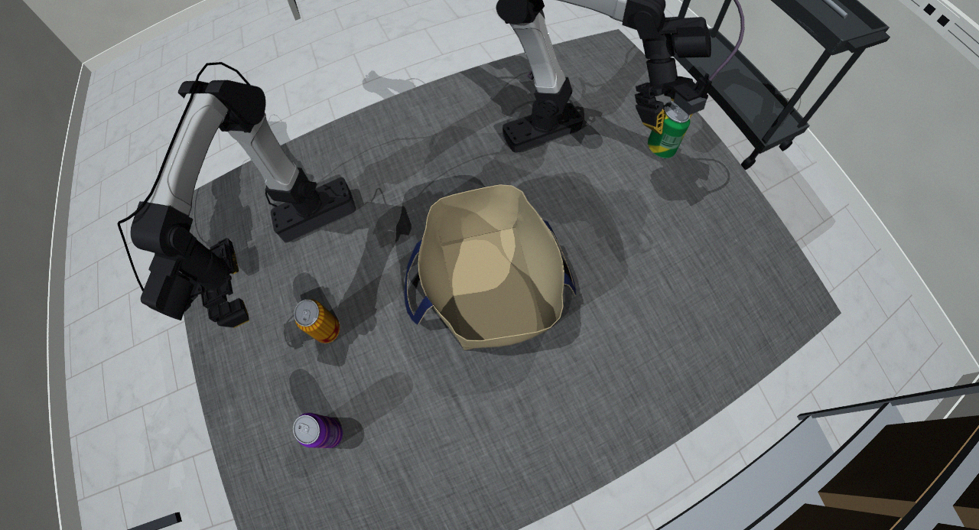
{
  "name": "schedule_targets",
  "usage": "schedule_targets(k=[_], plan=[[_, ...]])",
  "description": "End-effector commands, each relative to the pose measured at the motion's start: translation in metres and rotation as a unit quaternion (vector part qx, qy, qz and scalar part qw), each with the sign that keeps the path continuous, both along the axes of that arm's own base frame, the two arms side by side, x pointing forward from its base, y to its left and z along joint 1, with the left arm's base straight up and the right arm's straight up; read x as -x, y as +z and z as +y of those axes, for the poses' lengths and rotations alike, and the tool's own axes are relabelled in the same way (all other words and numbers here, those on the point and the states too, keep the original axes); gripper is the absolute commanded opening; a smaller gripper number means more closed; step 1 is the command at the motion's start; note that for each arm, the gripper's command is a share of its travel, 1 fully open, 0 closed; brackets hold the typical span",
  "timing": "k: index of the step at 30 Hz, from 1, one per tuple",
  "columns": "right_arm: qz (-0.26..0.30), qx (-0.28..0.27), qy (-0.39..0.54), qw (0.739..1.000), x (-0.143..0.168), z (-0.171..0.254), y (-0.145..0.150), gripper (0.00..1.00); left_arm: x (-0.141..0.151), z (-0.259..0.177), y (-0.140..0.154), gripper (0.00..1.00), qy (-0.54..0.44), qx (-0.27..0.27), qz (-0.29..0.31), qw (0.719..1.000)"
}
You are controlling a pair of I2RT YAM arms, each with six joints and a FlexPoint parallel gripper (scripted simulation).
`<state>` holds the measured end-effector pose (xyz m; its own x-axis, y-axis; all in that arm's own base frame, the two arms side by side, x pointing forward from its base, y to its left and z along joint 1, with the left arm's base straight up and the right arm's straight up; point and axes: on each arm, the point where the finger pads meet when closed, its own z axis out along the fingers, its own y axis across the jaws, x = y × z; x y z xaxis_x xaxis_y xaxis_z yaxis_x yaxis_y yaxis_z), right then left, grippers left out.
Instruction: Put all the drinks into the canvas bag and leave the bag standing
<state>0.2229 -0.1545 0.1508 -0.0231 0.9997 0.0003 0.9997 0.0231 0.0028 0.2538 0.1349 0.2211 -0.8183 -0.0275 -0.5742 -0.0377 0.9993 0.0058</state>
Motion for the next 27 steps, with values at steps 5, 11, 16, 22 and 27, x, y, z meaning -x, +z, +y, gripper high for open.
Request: schedule_targets(k=[5, 11, 16, 22, 27], plan=[[-0.029, 0.026, -0.002, 0.999, -0.007, -0.007, 0.016, 1.00, -0.017, -0.007, 0.033, 0.67, 0.002, -0.040, -0.063, 0.997], [-0.029, 0.026, -0.002, 0.999, -0.007, -0.007, 0.016, 1.00, -0.023, -0.021, 0.033, 0.67, 0.021, -0.038, -0.065, 0.997], [-0.029, 0.026, -0.002, 0.999, -0.007, -0.007, 0.016, 1.00, -0.025, -0.037, 0.021, 0.67, 0.023, -0.029, -0.055, 0.998], [-0.029, 0.026, -0.002, 0.999, -0.007, -0.007, 0.016, 1.00, -0.032, -0.050, 0.033, 0.67, 0.006, -0.034, -0.069, 0.997], [-0.029, 0.026, -0.002, 0.999, -0.007, -0.007, 0.016, 1.00, -0.036, -0.062, 0.032, 0.67, 0.025, -0.029, -0.070, 0.997]])
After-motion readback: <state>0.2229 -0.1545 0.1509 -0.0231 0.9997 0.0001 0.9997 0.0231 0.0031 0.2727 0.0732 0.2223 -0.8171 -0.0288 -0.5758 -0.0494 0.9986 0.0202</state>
